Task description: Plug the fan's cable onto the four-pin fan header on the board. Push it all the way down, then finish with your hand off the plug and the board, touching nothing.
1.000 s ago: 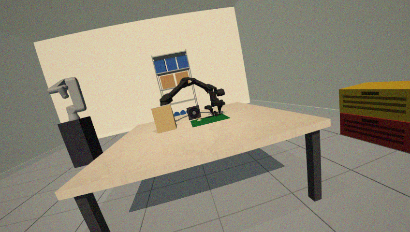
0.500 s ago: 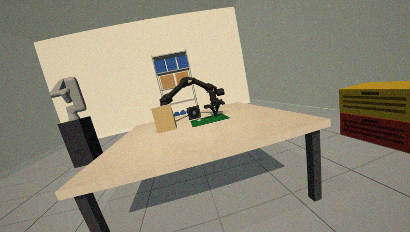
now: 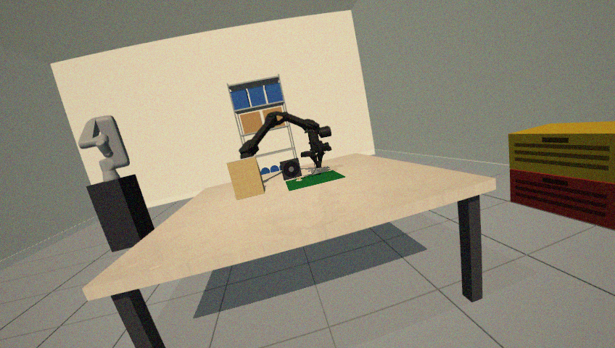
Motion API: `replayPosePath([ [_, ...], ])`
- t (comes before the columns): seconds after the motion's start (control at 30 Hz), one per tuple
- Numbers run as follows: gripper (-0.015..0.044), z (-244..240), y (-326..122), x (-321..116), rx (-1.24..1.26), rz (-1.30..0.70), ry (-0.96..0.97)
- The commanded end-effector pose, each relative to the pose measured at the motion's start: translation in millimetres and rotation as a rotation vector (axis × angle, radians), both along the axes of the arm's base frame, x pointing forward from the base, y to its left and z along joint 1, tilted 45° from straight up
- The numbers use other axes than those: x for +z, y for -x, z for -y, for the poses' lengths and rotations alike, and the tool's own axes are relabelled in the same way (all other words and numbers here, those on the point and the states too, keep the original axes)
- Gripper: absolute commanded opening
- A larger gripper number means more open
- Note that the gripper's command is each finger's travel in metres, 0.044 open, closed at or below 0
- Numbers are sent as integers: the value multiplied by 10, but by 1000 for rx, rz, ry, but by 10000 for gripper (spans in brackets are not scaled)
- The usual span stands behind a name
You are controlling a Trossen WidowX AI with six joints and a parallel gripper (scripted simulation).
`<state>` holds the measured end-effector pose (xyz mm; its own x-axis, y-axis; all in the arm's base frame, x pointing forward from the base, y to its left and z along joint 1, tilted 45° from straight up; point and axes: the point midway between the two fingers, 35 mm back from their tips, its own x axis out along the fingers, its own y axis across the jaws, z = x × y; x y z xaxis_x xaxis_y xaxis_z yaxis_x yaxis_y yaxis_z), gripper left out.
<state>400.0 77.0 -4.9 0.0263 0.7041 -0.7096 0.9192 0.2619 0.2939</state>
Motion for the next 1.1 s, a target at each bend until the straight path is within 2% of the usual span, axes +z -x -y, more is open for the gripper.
replayPosePath([
  [0.0, 0, 16, 258, 39, 82, 94, 1],
  [0.43, 0, -19, 1330, -47, 377, 380, 12],
  [1.07, 0, -5, 1314, -52, 391, 393, 13],
])
